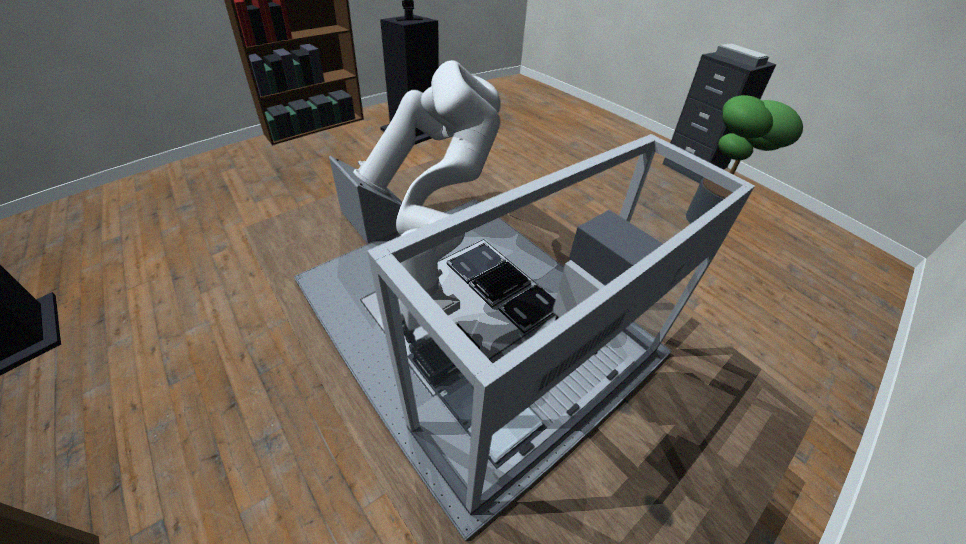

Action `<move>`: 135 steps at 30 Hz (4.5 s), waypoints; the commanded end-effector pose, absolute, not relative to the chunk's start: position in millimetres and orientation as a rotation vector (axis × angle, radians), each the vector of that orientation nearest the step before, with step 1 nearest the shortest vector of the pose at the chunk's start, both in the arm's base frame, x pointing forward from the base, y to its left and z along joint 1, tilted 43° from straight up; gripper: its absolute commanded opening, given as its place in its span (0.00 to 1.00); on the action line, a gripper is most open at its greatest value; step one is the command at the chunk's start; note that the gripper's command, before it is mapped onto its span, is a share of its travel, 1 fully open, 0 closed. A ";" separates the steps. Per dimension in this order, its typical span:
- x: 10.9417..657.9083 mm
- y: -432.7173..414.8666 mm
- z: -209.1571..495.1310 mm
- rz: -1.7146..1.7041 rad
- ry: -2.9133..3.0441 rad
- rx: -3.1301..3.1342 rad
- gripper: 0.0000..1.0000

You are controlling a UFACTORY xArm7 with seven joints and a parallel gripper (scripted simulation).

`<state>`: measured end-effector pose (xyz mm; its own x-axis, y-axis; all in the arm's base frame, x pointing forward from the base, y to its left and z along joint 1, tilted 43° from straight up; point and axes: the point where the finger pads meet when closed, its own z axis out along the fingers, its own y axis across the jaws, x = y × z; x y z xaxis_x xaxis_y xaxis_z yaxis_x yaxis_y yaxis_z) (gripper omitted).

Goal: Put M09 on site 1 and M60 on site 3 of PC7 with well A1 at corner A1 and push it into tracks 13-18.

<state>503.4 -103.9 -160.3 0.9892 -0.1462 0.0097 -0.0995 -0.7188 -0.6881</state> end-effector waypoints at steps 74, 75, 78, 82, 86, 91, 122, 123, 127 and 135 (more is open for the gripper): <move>496.7 -119.4 -144.7 -0.087 0.172 -2.381 0.82; 496.5 -120.5 -143.5 -0.087 0.172 -2.381 0.82; 496.0 -123.9 -139.8 -0.087 0.172 -2.381 0.82; 495.2 -128.5 -134.9 -0.087 0.172 -2.381 0.82; 494.5 -133.0 -130.1 -0.087 0.172 -2.382 0.82; 493.9 -136.3 -126.5 -0.087 0.172 -2.382 0.82; 488.9 -166.9 -93.7 -0.087 0.172 -2.382 0.82; 488.7 -168.0 -92.6 -0.087 0.172 -2.382 0.82; 488.0 -172.6 -87.7 -0.087 0.172 -2.382 0.82; 486.5 -181.6 -78.0 -0.087 0.172 -2.382 0.82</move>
<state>486.4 -176.1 -82.1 0.9892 -0.1461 0.0105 -0.0989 -0.7188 -0.6881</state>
